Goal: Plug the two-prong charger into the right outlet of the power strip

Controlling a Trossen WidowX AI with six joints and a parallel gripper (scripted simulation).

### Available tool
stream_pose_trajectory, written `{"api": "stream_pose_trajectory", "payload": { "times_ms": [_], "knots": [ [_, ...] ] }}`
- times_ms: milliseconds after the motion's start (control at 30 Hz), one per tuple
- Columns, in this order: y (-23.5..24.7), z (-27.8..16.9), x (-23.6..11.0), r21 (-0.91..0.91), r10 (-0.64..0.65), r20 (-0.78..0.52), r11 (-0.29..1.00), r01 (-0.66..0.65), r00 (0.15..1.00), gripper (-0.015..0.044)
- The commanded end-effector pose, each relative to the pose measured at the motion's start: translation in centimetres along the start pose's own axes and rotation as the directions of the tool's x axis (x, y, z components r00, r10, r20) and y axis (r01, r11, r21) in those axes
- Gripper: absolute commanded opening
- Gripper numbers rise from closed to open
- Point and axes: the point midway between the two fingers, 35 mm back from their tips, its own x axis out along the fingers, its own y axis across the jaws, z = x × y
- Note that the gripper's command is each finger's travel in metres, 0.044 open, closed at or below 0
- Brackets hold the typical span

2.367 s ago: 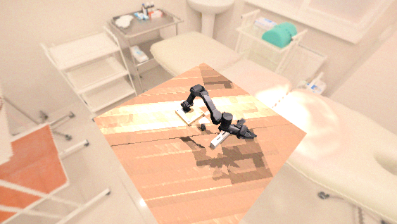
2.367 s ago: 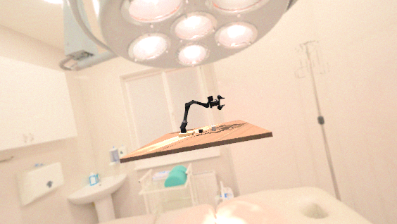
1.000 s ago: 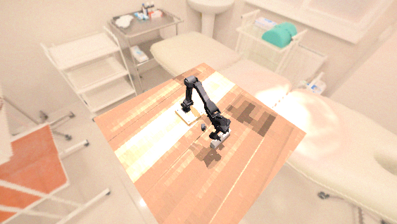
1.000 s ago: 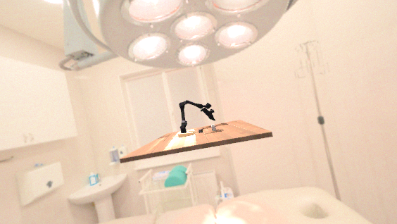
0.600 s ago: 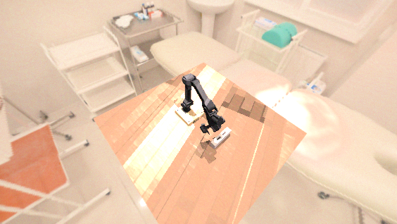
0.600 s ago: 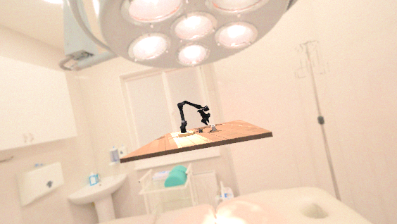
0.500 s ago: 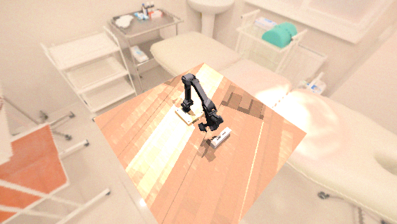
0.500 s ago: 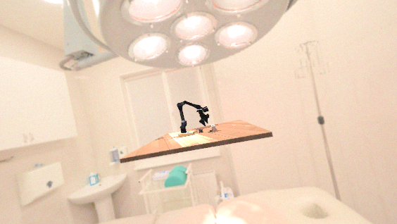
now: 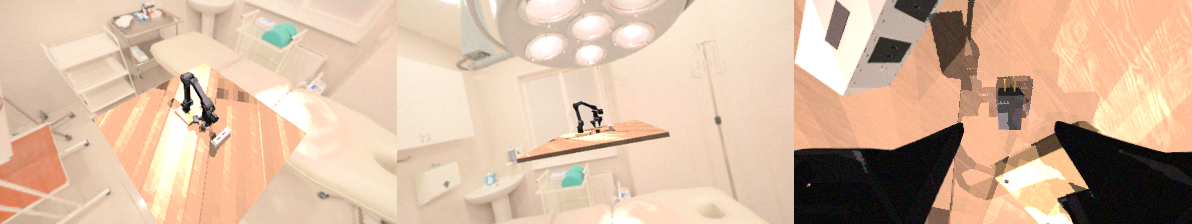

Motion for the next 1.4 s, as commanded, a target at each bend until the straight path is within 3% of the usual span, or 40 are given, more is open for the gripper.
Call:
{"api": "stream_pose_trajectory", "payload": {
  "times_ms": [0, 1367],
  "knots": [
    [-0.3, -0.3, 0.1, 0.017, -0.016, -0.009, 1.0, 0.016, 1.0, 0.044],
    [-0.5, 0.0, 6.2, 0.017, -0.016, -0.01, 1.0, 0.016, 1.0, 0.044]
  ]
}}
